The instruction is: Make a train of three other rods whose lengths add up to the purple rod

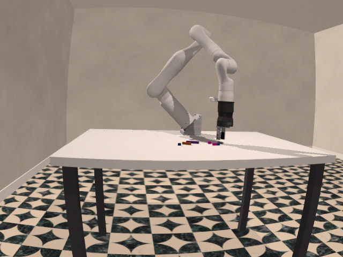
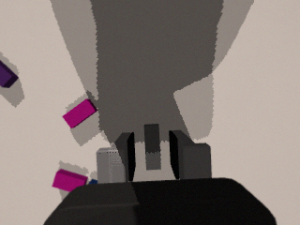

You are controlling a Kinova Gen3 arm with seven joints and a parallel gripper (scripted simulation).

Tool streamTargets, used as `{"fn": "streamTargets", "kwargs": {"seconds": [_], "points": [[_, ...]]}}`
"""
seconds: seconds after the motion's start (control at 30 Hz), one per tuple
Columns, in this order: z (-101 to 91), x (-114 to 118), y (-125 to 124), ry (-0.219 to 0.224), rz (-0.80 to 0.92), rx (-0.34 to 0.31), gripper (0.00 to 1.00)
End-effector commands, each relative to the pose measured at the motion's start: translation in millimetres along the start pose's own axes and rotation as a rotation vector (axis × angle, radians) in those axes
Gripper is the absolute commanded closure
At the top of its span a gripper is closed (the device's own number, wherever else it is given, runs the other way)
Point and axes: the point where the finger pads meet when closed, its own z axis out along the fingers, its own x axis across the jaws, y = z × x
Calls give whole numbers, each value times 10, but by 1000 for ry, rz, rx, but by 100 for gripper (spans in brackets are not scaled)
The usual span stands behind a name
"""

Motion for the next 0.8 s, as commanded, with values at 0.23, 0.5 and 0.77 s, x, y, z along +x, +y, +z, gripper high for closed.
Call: {"fn": "streamTargets", "kwargs": {"seconds": [0.23,0.5,0.77], "points": [[-3,39,9,4,2,-2,46],[7,39,9,4,2,-2,46],[71,40,9,4,2,-2,46]]}}
